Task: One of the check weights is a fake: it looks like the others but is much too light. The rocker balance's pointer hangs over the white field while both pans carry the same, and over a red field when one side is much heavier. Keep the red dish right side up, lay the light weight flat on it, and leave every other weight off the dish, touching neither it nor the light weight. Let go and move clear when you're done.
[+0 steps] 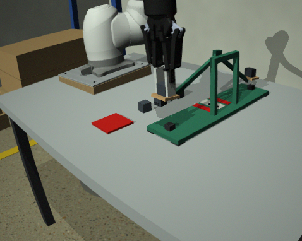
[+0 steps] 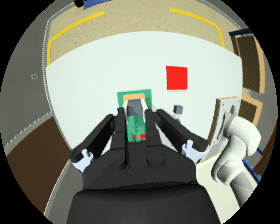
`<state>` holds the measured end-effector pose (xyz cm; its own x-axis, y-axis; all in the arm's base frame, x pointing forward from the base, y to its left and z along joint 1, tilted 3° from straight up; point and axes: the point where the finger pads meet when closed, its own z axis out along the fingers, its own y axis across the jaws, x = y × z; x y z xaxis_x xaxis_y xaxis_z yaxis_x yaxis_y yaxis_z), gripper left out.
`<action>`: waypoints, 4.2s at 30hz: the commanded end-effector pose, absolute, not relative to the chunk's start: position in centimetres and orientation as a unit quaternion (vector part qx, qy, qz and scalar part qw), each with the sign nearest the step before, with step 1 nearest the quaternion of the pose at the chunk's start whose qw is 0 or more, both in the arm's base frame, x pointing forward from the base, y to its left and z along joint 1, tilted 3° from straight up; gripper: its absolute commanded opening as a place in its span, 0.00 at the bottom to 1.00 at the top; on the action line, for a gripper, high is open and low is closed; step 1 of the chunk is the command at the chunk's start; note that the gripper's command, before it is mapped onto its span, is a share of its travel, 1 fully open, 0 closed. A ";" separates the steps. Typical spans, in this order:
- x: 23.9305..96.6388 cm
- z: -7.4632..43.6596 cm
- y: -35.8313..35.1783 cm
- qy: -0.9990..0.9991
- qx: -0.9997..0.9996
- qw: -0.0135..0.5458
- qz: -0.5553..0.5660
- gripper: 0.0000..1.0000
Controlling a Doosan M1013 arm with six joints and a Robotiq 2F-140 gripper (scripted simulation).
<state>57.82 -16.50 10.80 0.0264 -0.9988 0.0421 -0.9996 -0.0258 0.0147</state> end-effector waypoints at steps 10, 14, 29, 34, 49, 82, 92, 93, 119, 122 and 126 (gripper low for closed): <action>57.8 9.9 -16.3 -0.698 0.716 0.020 0.010 0.24; 57.8 9.6 -16.2 -0.698 0.716 0.020 0.010 0.24; 57.8 8.8 -16.0 -0.698 0.716 0.020 0.010 0.24; 57.8 8.3 -15.8 -0.698 0.716 0.020 0.010 0.24; 57.8 8.1 -15.7 -0.698 0.716 0.020 0.010 0.24; 57.8 8.1 -15.7 -0.698 0.716 0.020 0.010 0.31; 57.8 8.1 -15.7 -0.698 0.716 0.020 0.010 0.35; 57.8 8.1 -15.7 -0.698 0.716 0.020 0.010 0.35; 57.9 15.6 -15.4 -0.698 0.716 0.020 0.010 0.35; 57.9 16.6 -15.4 -0.698 0.716 0.020 0.010 0.35; 57.9 17.1 -15.4 -0.698 0.716 0.020 0.010 0.35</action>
